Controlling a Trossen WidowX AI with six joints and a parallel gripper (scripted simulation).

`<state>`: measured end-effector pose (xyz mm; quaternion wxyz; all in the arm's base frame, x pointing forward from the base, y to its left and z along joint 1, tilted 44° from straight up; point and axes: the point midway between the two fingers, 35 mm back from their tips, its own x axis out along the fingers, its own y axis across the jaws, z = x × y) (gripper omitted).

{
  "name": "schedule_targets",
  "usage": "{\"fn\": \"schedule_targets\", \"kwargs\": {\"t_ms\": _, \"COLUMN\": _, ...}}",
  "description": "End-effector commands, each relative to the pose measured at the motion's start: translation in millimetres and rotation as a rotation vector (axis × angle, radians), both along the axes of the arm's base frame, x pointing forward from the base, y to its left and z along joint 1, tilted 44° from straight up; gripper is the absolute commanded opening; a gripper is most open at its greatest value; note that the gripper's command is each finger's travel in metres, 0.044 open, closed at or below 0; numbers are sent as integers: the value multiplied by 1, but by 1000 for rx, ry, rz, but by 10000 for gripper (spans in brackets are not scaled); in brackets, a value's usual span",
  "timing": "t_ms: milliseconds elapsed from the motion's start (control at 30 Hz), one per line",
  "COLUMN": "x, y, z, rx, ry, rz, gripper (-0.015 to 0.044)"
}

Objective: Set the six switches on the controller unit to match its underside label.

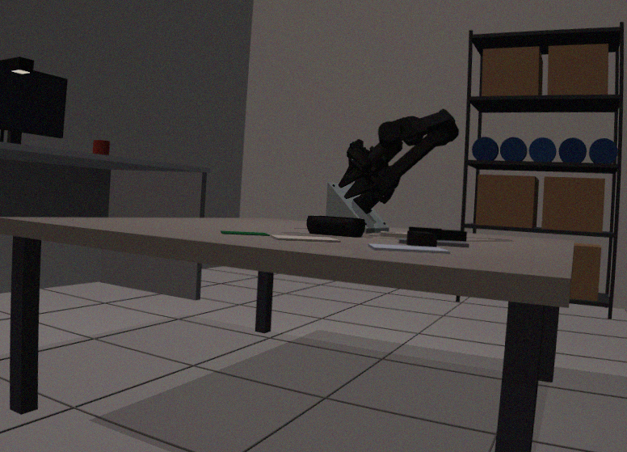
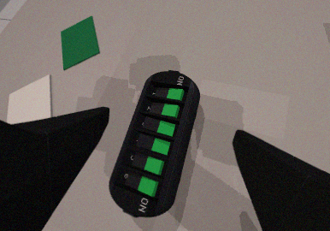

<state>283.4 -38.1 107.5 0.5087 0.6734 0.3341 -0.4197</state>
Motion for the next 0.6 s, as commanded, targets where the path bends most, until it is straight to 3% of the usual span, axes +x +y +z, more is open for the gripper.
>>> {"fn": "schedule_targets", "kwargs": {"t_ms": 0, "x": 0, "y": 0, "z": 0, "rx": 0, "ry": 0, "rz": 0, "gripper": 374}}
{"fn": "schedule_targets", "kwargs": {"t_ms": 133, "x": 1, "y": 0, "z": 0, "rx": -10, "ry": 8, "rz": 39, "gripper": 269}}
{"fn": "schedule_targets", "kwargs": {"t_ms": 467, "x": 22, "y": -2, "z": -3, "rx": -118, "ry": 81, "rz": 632, "gripper": 6}}
{"fn": "schedule_targets", "kwargs": {"t_ms": 567, "x": 29, "y": -3, "z": -4, "rx": -137, "ry": 82, "rz": 813, "gripper": 0}}
